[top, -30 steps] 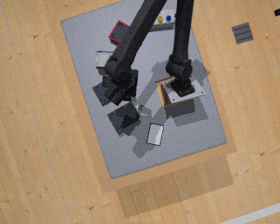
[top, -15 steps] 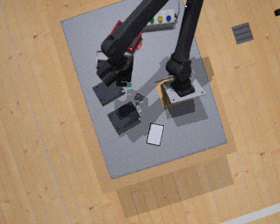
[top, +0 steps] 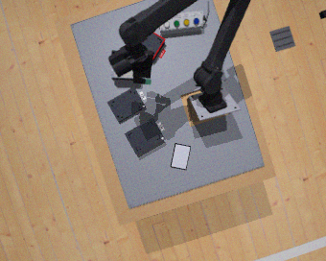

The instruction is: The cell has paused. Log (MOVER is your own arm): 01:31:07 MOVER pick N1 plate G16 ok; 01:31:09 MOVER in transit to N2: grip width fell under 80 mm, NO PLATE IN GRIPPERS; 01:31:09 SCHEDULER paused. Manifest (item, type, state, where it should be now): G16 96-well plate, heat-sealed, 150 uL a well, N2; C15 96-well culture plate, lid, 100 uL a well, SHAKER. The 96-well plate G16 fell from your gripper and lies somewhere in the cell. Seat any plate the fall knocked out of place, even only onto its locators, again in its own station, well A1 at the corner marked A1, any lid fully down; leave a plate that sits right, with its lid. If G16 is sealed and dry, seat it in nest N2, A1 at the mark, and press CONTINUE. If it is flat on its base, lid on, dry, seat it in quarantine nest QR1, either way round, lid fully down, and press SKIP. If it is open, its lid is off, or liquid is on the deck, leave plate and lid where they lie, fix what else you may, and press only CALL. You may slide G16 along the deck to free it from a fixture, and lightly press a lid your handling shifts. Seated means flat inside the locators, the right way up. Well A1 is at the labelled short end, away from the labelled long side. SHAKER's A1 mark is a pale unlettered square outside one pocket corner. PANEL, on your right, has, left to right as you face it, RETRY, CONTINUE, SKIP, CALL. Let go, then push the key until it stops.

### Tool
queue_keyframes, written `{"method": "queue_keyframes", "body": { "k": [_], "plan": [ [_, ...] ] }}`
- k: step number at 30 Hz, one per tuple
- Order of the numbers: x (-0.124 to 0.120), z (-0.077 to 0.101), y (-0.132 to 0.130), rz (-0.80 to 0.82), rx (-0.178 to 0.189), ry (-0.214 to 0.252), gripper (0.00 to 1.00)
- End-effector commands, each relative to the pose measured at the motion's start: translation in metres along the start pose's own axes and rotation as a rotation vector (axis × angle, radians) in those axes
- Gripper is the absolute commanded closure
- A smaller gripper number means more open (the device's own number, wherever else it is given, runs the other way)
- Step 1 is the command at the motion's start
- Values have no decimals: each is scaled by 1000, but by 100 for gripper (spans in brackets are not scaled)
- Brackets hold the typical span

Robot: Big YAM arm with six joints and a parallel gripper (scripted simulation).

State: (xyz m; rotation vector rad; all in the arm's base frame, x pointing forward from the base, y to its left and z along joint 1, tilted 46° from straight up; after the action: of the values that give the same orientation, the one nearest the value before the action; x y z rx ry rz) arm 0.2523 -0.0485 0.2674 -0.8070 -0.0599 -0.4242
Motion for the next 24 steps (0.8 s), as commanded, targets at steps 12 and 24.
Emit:
{"method": "queue_keyframes", "body": {
  "k": [12,24],
  "plan": [
    [35,5,-35,4,7,-29,0],
    [82,-14,-40,4,4,-29,0]
  ]
}}
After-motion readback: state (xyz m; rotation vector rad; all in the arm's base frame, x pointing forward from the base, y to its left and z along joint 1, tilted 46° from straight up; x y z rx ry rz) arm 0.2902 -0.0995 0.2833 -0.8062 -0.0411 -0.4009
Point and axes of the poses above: the point where the finger pads meet when closed, its own z axis back along the fingers, its own y axis across the jaws, x = y × z, the point moved 10 cm from there along z, back along the fingers, and after that the axes turned 3 degrees about z, right-handed, at the moved point
